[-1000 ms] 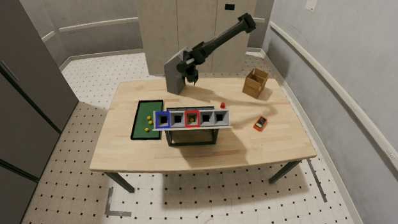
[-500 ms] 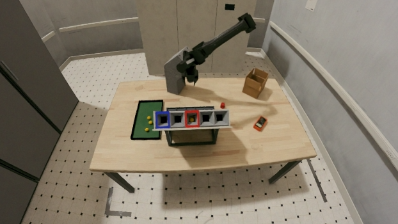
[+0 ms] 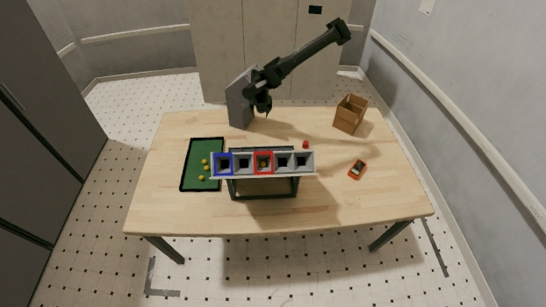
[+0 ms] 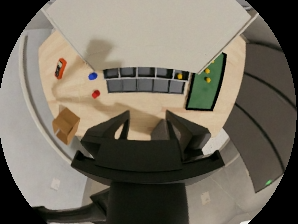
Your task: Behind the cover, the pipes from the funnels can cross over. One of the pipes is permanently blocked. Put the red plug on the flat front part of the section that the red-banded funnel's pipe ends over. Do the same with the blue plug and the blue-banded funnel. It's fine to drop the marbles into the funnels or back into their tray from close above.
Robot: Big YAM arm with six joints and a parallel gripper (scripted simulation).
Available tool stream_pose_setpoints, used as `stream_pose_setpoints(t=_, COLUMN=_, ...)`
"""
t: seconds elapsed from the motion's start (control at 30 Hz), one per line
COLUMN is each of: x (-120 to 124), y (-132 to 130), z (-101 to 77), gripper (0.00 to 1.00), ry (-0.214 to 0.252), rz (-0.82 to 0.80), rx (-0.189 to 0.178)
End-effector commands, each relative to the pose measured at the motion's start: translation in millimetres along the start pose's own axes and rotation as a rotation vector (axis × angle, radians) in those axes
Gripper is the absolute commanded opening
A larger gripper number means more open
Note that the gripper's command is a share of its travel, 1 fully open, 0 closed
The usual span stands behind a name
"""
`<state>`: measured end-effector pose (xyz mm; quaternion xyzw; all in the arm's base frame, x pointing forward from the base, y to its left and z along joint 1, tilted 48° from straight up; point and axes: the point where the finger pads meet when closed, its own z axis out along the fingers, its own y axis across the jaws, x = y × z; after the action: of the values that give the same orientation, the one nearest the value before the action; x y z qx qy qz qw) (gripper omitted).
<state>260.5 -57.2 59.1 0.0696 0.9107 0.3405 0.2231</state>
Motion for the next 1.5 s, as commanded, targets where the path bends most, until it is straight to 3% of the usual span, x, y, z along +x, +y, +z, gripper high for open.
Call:
stream_pose_setpoints(t=0.0, x=-4.6, y=-1.0, z=-2.5, gripper=0.59, ry=-0.01, rz=-0.006, rx=0.005)
stream_pose_setpoints(t=0.1, x=-4.6, y=-1.0, z=-2.5, gripper=0.59, ry=-0.01, rz=-0.006, rx=0.005)
stream_pose_setpoints(t=0.13, x=-4.6, y=-1.0, z=-2.5, gripper=0.8, ry=-0.01, rz=-0.006, rx=0.005)
stream_pose_setpoints(t=1.23, x=-4.6, y=-1.0, z=-2.5, gripper=0.8, ry=-0.01, rz=-0.006, rx=0.005)
stream_pose_setpoints(t=1.47, x=1.9, y=-59.4, z=35.6, gripper=0.8, ry=-0.01, rz=-0.006, rx=0.005)
